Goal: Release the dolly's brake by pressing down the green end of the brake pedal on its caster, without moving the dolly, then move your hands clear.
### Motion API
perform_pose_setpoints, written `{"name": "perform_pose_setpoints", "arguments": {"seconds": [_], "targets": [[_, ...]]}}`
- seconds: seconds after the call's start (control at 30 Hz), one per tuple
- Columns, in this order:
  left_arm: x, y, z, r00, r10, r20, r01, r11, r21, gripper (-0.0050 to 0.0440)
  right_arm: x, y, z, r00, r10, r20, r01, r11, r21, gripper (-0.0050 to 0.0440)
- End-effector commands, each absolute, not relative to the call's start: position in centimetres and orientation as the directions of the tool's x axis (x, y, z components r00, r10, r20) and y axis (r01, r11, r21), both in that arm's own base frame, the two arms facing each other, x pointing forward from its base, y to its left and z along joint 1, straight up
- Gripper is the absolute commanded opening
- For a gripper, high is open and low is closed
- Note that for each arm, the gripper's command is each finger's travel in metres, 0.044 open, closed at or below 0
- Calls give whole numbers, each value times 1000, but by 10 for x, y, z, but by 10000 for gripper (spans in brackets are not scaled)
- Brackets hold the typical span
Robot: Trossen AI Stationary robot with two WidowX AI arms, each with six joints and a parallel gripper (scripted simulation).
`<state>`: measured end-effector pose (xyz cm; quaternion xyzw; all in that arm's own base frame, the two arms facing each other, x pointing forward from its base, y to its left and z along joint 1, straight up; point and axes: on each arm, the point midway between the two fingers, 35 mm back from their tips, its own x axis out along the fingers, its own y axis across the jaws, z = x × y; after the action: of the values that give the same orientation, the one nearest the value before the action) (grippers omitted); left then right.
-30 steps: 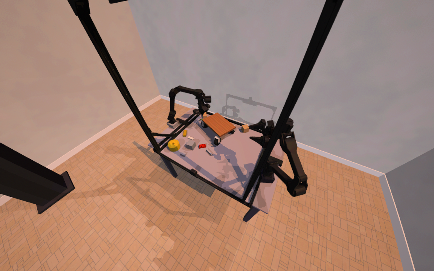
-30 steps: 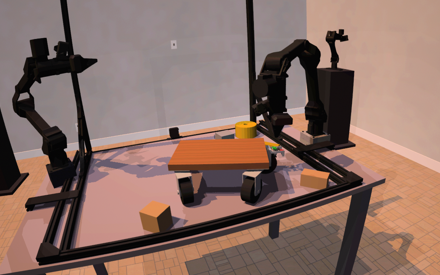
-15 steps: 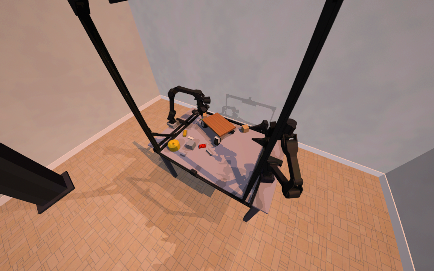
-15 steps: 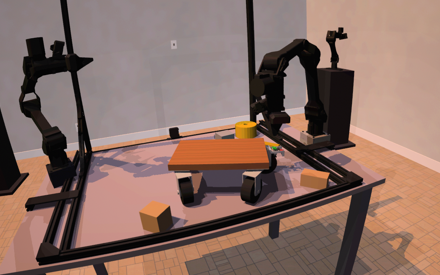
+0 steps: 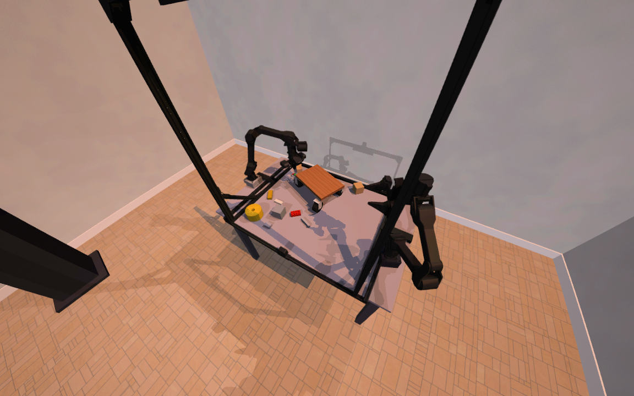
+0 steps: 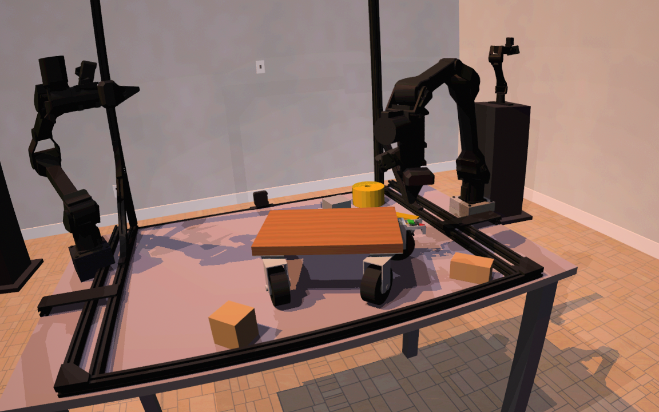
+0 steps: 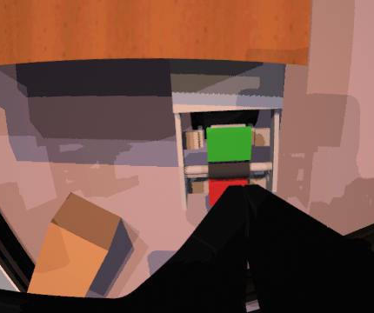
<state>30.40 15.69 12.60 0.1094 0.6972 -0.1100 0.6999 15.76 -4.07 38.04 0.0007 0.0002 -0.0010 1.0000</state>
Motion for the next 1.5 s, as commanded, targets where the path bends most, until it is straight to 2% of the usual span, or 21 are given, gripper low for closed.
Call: {"name": "perform_pose_setpoints", "arguments": {"seconds": [0.0,1.47], "targets": [[303,157,122,0,0,-1000,301,954,0,0,158,-40,381,1000,0,0,0,1000,0,440],[304,157,84,0,0,-1000,301,954,0,0,158,-40,381,1000,0,0,0,1000,0,440]]}}
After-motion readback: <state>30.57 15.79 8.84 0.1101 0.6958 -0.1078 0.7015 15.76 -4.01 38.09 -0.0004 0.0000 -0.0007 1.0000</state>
